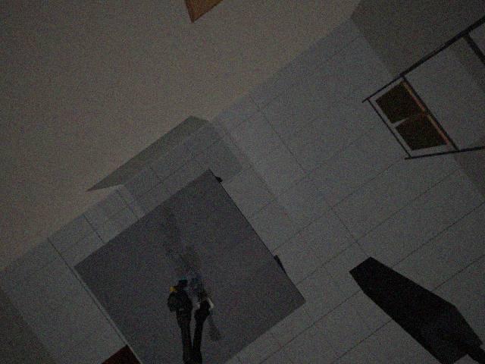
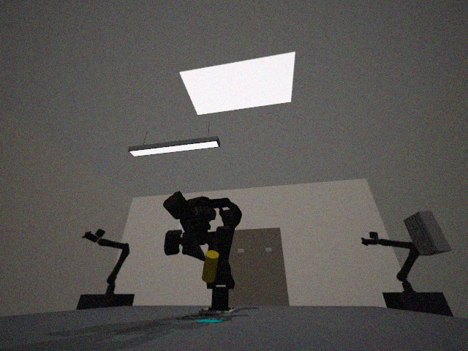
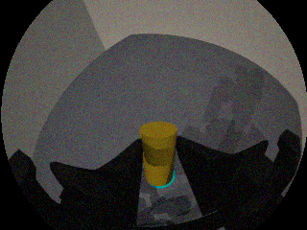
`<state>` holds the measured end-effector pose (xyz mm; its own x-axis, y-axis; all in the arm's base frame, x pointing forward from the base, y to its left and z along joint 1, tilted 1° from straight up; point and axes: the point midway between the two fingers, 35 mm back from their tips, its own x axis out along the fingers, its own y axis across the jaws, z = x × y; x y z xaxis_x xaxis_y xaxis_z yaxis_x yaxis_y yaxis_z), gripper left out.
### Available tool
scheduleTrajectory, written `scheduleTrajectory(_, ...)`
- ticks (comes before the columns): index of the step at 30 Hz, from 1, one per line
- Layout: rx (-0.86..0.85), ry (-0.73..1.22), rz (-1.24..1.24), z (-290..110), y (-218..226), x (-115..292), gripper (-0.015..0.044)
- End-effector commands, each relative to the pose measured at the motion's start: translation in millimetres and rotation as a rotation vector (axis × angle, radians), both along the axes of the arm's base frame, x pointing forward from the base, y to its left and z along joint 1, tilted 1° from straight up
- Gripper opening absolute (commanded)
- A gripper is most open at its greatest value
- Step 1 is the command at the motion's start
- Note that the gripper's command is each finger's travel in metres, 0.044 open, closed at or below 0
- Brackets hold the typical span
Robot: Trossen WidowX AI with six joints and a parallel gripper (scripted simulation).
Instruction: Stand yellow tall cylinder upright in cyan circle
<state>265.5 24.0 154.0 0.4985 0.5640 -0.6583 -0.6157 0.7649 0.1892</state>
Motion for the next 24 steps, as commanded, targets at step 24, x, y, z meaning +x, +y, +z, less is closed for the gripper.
scheduleTrajectory(24, 0.109, -0.165, -0.013, 3.3, -7.4, -4.0, 0.0105)
